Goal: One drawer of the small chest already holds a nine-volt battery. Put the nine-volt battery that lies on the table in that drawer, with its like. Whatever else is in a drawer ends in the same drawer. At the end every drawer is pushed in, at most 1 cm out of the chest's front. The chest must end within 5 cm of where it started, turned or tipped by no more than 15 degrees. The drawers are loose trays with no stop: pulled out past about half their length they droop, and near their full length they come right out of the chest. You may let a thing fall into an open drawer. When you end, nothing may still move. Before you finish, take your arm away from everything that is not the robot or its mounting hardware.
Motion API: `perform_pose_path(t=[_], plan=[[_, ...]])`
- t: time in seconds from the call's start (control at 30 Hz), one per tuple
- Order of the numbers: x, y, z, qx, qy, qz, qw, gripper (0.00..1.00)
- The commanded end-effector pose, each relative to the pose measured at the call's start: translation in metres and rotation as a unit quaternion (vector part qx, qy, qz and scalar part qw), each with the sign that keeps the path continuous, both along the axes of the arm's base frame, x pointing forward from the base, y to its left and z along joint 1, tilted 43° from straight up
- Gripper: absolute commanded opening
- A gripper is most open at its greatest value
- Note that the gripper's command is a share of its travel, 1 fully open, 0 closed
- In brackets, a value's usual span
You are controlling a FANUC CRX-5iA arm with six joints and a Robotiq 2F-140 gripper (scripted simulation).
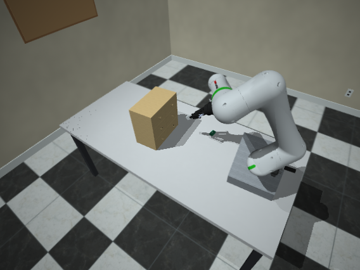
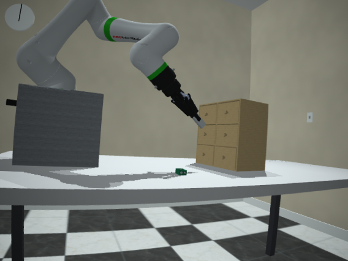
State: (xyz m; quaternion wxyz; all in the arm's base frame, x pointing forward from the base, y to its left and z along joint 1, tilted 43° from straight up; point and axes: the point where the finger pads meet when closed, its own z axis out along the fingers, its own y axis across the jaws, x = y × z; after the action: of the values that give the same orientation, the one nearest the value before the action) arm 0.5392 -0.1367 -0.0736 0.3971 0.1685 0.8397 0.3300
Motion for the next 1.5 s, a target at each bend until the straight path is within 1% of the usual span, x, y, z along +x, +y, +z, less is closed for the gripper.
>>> perform_pose_path(t=[0.0, 0.13, 0.37, 0.67, 0.7, 1.47], plan=[[0.008, 0.004, -0.005, -0.002, -0.028, -0.028, 0.999, 0.00], [0.013, 0.007, -0.008, -0.002, -0.046, -0.044, 0.998, 0.00], [0.016, 0.009, -0.010, -0.003, -0.059, -0.056, 0.997, 0.00], [0.018, 0.010, -0.012, -0.003, -0.065, -0.062, 0.996, 0.00], [0.018, 0.010, -0.012, -0.003, -0.065, -0.062, 0.996, 0.20], [0.018, 0.010, -0.012, -0.003, -0.065, -0.062, 0.996, 0.20]])
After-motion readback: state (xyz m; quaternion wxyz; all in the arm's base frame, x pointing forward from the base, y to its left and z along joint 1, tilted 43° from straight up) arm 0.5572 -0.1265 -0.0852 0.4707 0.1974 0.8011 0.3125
